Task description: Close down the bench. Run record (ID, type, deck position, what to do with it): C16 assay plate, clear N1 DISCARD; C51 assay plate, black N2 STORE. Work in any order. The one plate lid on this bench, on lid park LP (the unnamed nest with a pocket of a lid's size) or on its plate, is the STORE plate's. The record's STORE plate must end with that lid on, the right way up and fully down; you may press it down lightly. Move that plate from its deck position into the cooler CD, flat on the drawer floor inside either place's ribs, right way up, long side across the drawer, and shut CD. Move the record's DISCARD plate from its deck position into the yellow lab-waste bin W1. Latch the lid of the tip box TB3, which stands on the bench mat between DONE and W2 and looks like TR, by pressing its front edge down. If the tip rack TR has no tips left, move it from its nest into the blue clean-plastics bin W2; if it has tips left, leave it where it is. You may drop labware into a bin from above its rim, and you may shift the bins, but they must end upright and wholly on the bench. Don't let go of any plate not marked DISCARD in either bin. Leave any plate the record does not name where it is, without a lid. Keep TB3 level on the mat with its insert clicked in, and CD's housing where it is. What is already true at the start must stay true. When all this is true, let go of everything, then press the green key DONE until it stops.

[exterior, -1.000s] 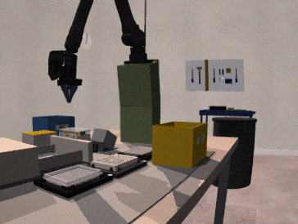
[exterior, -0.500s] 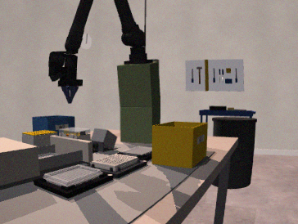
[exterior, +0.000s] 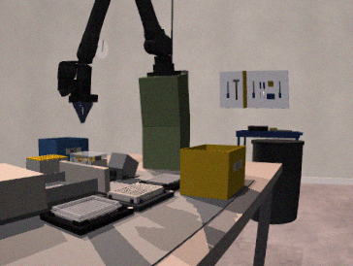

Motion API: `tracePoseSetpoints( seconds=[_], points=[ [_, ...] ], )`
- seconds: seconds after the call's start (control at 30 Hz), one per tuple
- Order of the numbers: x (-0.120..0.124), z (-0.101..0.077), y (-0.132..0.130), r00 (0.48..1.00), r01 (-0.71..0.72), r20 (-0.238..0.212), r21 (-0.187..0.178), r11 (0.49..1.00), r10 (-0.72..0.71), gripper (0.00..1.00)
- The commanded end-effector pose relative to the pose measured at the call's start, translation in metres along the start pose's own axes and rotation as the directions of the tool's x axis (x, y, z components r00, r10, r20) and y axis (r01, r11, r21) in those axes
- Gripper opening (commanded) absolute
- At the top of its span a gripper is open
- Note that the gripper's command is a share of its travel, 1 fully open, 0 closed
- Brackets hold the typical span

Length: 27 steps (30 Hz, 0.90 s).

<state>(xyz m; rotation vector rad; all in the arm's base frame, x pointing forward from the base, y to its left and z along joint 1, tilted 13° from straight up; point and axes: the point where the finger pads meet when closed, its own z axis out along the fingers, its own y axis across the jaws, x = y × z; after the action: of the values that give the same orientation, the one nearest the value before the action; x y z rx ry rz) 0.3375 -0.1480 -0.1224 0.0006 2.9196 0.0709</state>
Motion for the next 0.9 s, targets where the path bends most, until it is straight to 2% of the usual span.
tracePoseSetpoints(
  seconds=[0.0,0.13,0.2,0.7,0.77,0.83,0.87],
  points=[
    [0.009,0.006,-0.005,1.000,-0.005,0.006,0.001,1.000,0.005,0.00],
    [0.019,0.018,-0.004,1.000,-0.005,0.005,0.001,1.000,0.005,0.00],
    [0.019,0.018,-0.004,1.000,-0.005,0.005,0.001,1.000,0.005,0.00],
    [0.062,0.063,-0.001,1.000,-0.006,0.000,-0.002,1.000,0.006,0.00],
    [0.062,0.063,-0.001,1.000,-0.006,0.000,-0.002,1.000,0.006,0.00],
    [0.046,0.057,-0.010,0.999,0.001,0.038,0.021,1.000,-0.001,0.00],
    [0.044,0.057,-0.011,0.999,-0.002,0.041,0.022,1.000,0.001,0.00]
  ],
)
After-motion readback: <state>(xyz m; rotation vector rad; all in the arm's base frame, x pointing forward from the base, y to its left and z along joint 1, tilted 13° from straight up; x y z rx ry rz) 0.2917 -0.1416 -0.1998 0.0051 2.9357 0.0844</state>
